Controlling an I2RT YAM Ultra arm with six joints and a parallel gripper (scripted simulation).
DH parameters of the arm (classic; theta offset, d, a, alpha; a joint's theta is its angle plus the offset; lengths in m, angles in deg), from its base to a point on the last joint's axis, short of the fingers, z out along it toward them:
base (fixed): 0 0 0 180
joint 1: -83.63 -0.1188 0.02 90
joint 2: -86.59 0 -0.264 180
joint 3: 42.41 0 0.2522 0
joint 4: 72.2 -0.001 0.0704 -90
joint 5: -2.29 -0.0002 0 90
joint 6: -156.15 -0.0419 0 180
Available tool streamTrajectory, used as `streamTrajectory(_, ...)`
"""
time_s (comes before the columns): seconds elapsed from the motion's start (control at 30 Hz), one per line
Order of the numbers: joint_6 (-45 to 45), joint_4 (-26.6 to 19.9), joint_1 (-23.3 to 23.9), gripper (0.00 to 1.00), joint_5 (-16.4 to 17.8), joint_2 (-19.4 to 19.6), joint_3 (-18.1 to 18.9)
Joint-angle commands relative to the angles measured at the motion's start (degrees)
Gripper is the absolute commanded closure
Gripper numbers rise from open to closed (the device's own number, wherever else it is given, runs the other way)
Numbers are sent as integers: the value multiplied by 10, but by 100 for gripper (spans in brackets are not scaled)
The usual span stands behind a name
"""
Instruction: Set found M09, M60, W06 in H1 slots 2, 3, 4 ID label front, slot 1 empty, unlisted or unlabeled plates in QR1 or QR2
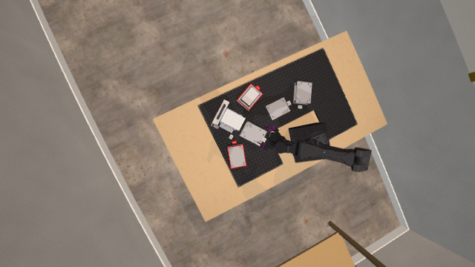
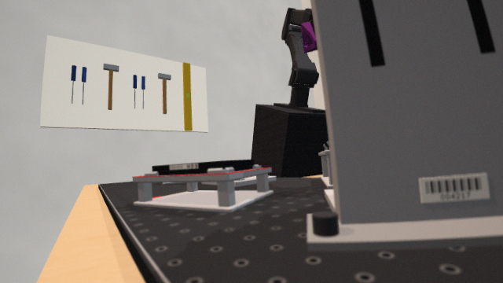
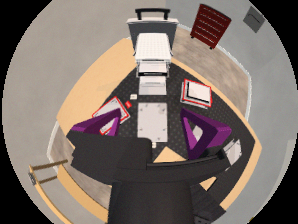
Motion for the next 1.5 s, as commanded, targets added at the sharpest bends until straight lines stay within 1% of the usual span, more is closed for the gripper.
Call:
streamTrajectory(0.0,3,-53,4,0,3,-15,21)
streamTrajectory(0.17,6,-102,13,0,11,-33,52)
streamTrajectory(0.5,7,-106,14,0,12,-35,54)
streamTrajectory(0.83,-1,-5,-3,0,-3,6,-7)
streamTrajectory(0.9,-1,-5,-3,0,-3,6,-7)
streamTrajectory(1.07,-4,52,-10,0,-10,36,-35)
streamTrajectory(1.27,-4,49,-10,0,-10,34,-35)
streamTrajectory(1.4,-1,58,-4,0,-4,50,-27)
streamTrajectory(1.47,-1,58,-4,0,-4,50,-27)
